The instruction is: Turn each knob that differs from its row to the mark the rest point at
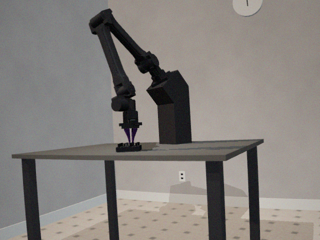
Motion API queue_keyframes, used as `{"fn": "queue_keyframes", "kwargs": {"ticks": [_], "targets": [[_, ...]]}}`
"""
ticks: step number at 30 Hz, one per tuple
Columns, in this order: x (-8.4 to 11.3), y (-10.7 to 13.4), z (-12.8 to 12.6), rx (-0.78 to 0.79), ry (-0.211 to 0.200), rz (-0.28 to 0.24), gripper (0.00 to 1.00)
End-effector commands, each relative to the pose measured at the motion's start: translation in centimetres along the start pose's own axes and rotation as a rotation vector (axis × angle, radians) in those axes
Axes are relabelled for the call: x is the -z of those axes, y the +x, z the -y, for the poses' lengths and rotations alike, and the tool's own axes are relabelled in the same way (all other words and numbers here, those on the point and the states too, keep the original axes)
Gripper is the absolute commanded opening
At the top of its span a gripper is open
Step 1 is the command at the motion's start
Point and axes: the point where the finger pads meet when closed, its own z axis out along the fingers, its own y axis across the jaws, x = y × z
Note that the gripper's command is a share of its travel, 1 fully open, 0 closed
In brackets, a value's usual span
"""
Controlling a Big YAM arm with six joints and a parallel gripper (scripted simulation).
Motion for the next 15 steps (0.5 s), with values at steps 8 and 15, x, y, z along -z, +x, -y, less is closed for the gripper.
{"fn": "queue_keyframes", "kwargs": {"ticks": [8, 15], "targets": [[-0.24, -0.10, 0.05, 0.004, 0.001, 0.008, 0.19], [-0.24, -0.10, 0.05, 0.004, 0.001, 0.008, 0.19]]}}
